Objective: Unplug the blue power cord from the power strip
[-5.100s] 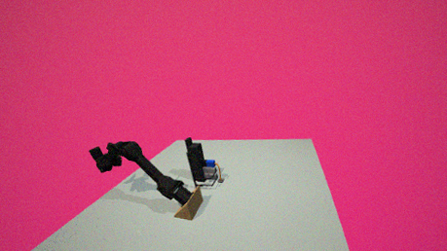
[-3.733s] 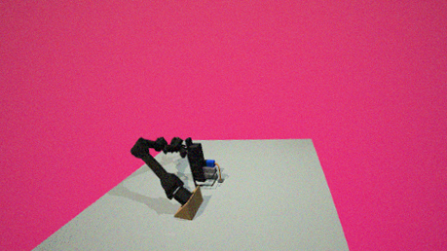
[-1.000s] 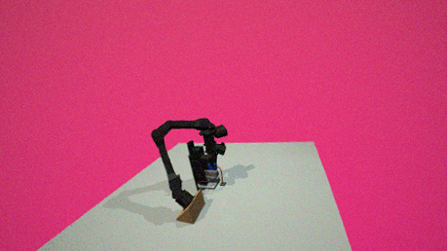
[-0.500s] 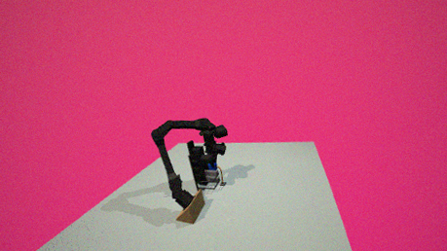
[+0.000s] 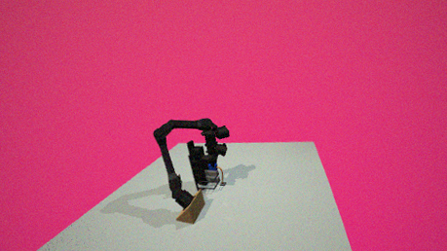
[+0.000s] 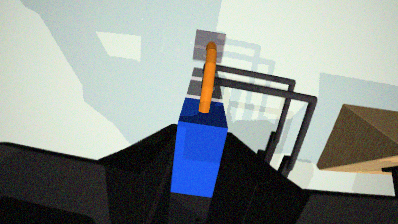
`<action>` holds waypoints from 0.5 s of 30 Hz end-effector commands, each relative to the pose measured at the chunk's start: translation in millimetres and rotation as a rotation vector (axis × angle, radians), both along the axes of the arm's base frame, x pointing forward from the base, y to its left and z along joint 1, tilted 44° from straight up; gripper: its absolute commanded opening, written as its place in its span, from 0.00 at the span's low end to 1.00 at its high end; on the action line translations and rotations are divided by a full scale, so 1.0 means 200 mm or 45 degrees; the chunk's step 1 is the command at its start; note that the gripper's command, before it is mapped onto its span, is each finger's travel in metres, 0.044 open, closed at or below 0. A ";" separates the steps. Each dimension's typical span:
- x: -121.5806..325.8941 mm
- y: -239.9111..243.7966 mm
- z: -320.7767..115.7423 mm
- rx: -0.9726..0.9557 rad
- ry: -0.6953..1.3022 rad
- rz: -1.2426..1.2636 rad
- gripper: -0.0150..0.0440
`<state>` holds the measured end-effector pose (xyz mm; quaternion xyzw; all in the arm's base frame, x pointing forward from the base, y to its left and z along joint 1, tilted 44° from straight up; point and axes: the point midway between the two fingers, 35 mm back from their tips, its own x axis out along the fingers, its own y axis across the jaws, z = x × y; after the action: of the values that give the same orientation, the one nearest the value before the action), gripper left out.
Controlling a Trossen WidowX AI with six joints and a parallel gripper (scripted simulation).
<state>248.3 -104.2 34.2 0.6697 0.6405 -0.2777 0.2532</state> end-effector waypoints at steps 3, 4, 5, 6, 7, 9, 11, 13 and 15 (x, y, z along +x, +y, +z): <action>0.00 -0.12 -0.07 -0.064 -0.006 -0.004 0.25; 0.00 -0.12 -0.08 -0.064 -0.006 -0.004 0.25; 0.00 -0.13 -0.08 -0.064 -0.006 -0.004 0.25; 0.00 -0.14 -0.09 -0.064 -0.006 -0.004 0.25; 0.00 -0.14 -0.09 -0.064 -0.006 -0.005 0.25; 0.00 -0.16 -0.10 -0.064 -0.006 -0.005 0.25; -0.01 -0.17 -0.11 -0.064 -0.006 -0.005 0.25; -0.01 -0.18 -0.12 -0.065 -0.005 -0.005 0.25; -0.01 -0.18 -0.12 -0.064 -0.005 -0.006 0.30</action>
<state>246.3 -133.4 10.4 0.6654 0.6350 -0.2913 0.2630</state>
